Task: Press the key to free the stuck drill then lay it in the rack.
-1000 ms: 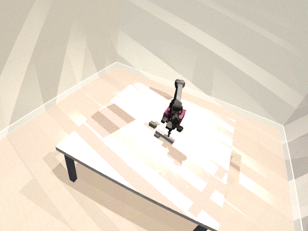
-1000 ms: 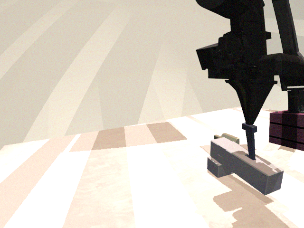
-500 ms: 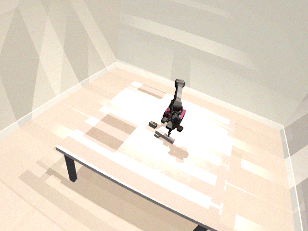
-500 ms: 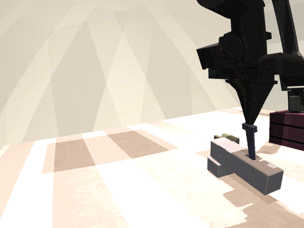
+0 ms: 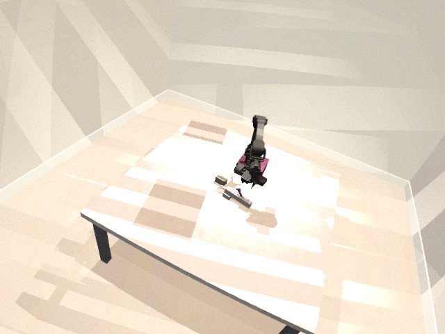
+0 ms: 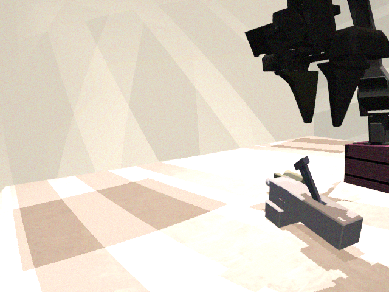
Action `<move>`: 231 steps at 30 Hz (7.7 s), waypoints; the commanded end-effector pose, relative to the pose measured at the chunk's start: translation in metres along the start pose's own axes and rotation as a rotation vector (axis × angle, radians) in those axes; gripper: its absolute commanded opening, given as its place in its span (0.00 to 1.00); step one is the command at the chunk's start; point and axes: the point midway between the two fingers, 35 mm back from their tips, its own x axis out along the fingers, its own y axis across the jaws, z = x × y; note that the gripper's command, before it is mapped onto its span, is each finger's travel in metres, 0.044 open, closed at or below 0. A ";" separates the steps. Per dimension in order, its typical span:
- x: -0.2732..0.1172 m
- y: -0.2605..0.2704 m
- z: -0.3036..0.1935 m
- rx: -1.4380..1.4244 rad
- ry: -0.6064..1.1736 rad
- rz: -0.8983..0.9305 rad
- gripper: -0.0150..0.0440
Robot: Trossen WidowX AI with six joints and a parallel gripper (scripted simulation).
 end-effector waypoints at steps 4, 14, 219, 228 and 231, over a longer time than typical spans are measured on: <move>0.002 -0.011 0.005 -0.104 -0.007 0.002 1.00; 0.048 -0.090 0.014 -0.820 -0.002 -0.008 1.00; 0.143 -0.183 -0.007 -1.569 0.018 -0.012 0.25; 0.143 -0.188 -0.007 -1.569 0.019 -0.012 0.25; 0.143 -0.191 -0.007 -1.569 0.019 -0.012 0.25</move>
